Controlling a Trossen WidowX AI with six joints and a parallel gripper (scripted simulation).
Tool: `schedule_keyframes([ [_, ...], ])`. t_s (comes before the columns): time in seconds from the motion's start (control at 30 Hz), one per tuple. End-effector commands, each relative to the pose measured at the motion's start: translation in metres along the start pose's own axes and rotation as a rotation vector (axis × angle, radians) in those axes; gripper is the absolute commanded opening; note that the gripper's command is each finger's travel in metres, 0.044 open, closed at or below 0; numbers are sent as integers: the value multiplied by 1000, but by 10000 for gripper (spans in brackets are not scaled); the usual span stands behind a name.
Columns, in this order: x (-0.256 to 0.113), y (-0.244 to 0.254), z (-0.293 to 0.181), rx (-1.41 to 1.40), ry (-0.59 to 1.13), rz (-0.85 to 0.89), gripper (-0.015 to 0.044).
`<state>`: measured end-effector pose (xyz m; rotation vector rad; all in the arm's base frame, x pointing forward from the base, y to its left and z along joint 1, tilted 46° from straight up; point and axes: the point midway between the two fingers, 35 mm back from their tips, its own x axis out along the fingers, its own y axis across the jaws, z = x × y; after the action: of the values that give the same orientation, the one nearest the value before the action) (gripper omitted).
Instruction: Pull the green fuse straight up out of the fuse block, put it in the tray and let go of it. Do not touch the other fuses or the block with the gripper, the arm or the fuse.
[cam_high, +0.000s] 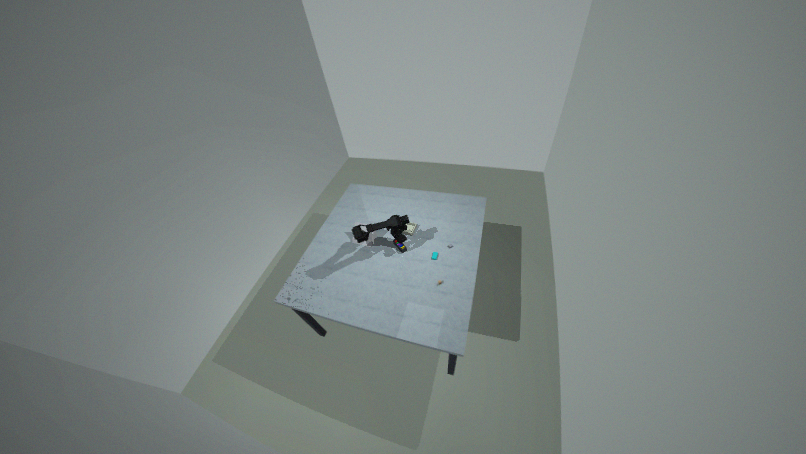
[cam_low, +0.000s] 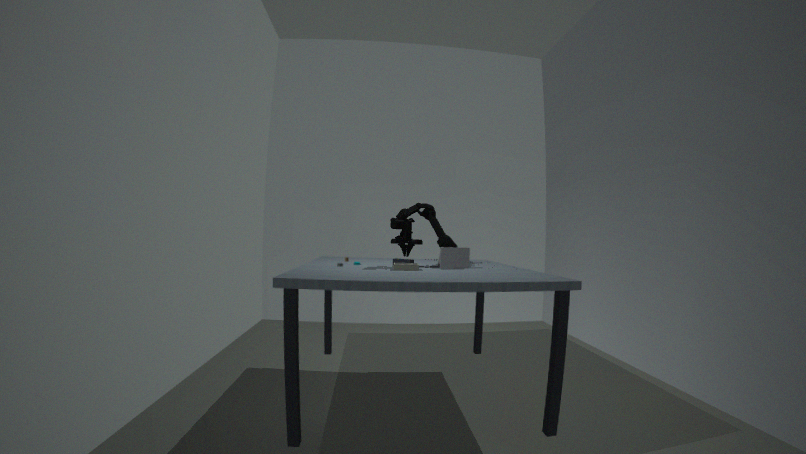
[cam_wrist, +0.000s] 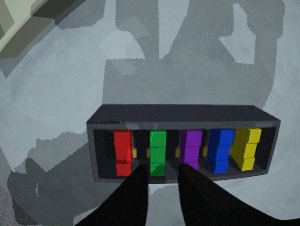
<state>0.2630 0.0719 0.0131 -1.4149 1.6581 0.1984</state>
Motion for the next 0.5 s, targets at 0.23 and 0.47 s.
schedule_keyframes([
  [0.23, 12, 1, -1, -5, 4, -3, 74],
  [0.47, 14, 2, -1, -5, 4, -3, 74],
])
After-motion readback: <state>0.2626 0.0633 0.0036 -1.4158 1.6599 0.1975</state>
